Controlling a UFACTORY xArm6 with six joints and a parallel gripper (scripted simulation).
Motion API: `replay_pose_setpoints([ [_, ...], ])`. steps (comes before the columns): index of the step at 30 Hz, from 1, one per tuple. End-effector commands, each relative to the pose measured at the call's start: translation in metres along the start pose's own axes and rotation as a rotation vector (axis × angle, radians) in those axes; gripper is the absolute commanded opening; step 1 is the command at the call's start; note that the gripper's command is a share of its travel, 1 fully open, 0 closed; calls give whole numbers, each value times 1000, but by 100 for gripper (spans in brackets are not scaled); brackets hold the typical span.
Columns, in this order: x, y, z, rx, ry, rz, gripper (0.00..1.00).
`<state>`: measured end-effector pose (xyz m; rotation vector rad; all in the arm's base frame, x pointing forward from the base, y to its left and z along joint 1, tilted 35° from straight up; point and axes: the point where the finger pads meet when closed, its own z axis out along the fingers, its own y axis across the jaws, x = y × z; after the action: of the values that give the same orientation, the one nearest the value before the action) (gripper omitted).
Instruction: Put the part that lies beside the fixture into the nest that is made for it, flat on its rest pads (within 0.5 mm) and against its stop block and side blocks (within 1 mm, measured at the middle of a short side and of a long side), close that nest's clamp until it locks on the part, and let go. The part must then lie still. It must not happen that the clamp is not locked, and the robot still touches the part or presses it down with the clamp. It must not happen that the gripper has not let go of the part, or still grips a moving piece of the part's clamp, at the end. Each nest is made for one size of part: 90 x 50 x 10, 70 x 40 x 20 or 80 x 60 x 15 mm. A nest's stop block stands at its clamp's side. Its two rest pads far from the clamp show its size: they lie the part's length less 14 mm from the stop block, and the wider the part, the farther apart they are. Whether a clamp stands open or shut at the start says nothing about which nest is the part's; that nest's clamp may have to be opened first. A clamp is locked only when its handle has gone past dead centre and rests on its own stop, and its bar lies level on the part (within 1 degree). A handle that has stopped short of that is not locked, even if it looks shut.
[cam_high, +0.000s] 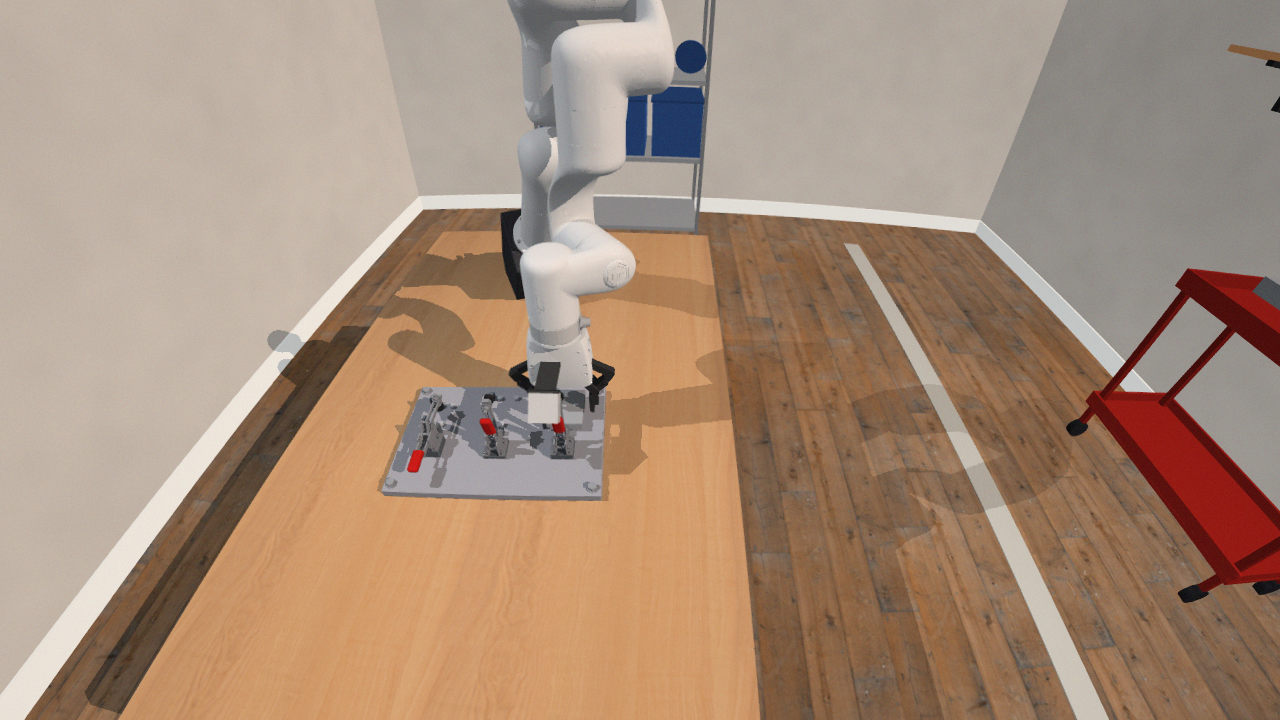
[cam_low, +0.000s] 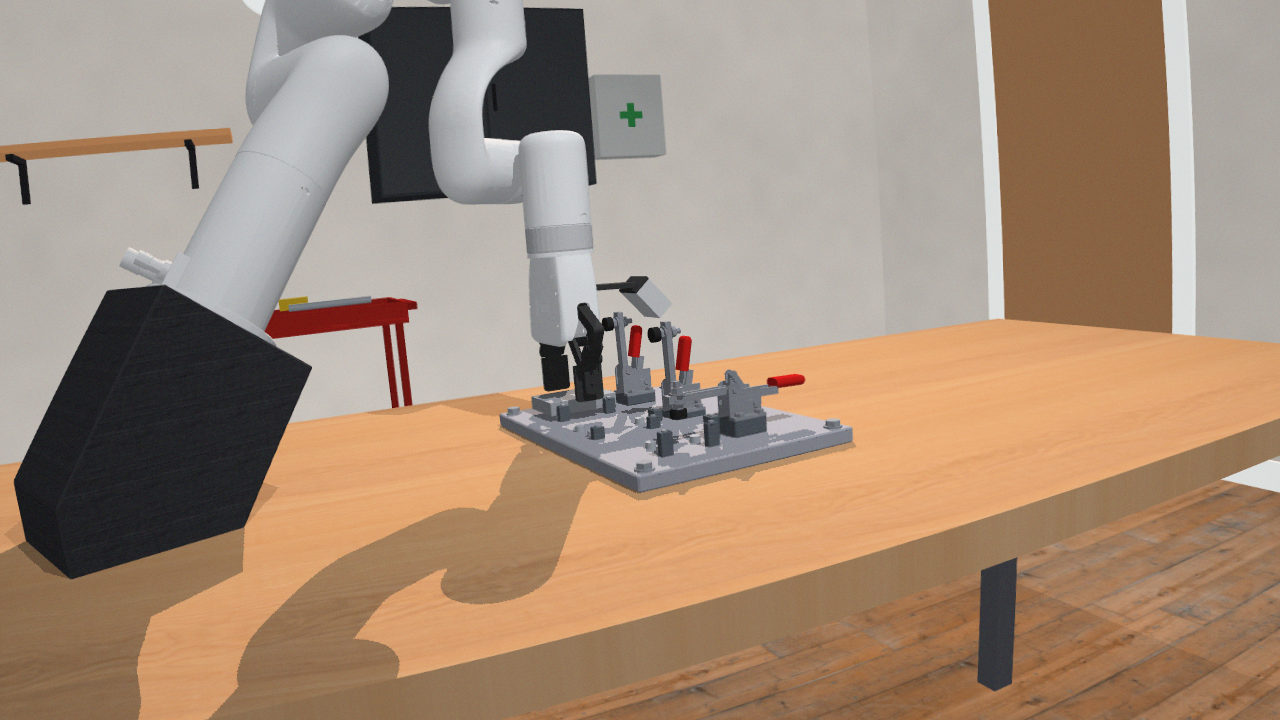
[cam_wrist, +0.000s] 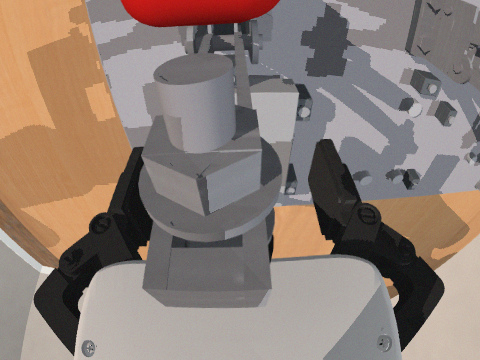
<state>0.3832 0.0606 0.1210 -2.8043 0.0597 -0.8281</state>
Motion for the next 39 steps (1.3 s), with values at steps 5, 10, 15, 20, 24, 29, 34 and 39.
replay_pose_setpoints([
  [5,1,0,-8,-1,-1,0,100],
  [10,1,0,-16,0,0,0,100],
  [15,1,0,-27,0,-1,0,100],
  [20,1,0,-35,0,-1,0,100],
  [24,1,0,-46,0,-1,0,100],
  [29,1,0,-56,0,-1,0,100],
  [34,1,0,-58,-1,-1,0,100],
  [39,1,0,-58,-1,-1,0,100],
])
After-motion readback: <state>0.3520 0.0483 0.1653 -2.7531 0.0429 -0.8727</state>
